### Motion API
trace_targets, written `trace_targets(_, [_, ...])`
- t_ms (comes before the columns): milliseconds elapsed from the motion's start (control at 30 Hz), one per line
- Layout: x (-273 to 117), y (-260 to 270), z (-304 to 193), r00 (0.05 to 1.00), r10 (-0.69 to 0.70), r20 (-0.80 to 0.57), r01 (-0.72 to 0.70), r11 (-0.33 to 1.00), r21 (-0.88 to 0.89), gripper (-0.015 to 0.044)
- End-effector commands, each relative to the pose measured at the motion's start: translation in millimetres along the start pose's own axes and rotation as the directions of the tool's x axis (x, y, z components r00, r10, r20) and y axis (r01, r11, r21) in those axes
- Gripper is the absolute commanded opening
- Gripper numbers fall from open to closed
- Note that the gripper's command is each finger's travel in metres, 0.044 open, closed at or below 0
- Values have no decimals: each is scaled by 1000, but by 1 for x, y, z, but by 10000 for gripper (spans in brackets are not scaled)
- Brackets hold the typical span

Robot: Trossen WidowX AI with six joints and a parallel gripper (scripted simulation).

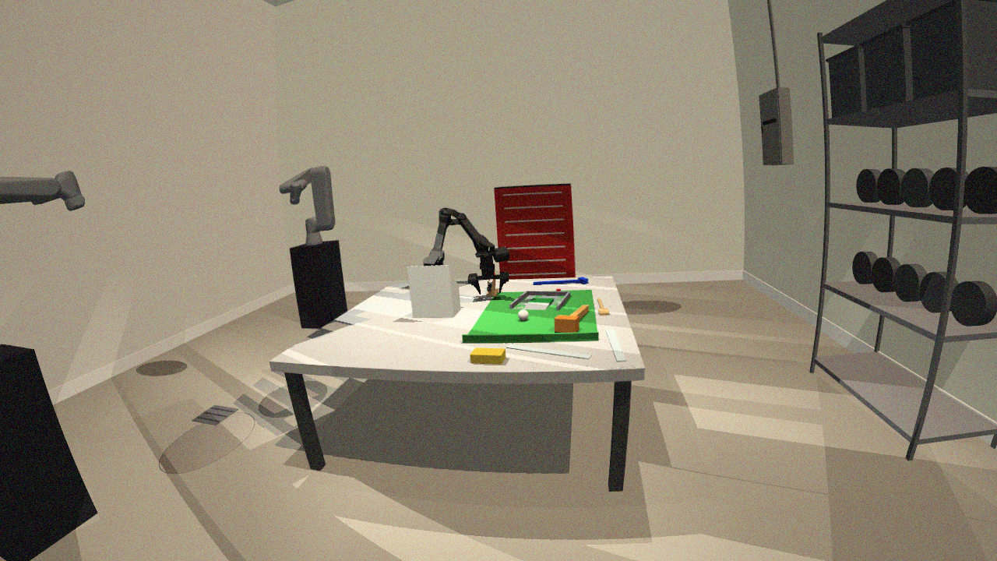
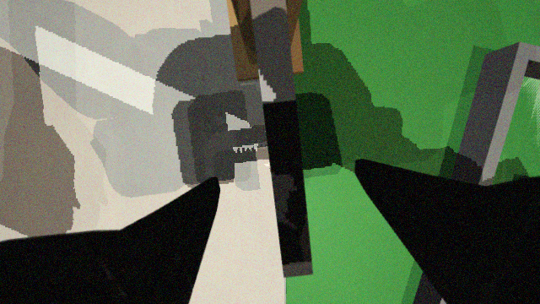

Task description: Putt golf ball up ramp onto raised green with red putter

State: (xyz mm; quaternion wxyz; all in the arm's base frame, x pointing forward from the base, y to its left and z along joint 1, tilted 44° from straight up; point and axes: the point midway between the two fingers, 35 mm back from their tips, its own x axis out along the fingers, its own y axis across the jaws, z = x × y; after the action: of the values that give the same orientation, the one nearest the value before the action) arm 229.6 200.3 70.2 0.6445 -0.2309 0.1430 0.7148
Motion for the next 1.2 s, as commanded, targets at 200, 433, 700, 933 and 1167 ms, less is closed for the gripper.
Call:
trace_targets(200, [1,0,0,1000,1,0,-1,1000,0,282])
trace_targets(433, [1,0,0,1000,1,0,-1,1000,0,99])
trace_targets(700, [1,0,0,1000,1,0,-1,1000,0,6])
trace_targets(933, [-16,-3,1,1000,2,-10,-2,1000,0,0])
trace_targets(1167, [-45,-5,7,1000,4,-18,-4,1000,0,0])
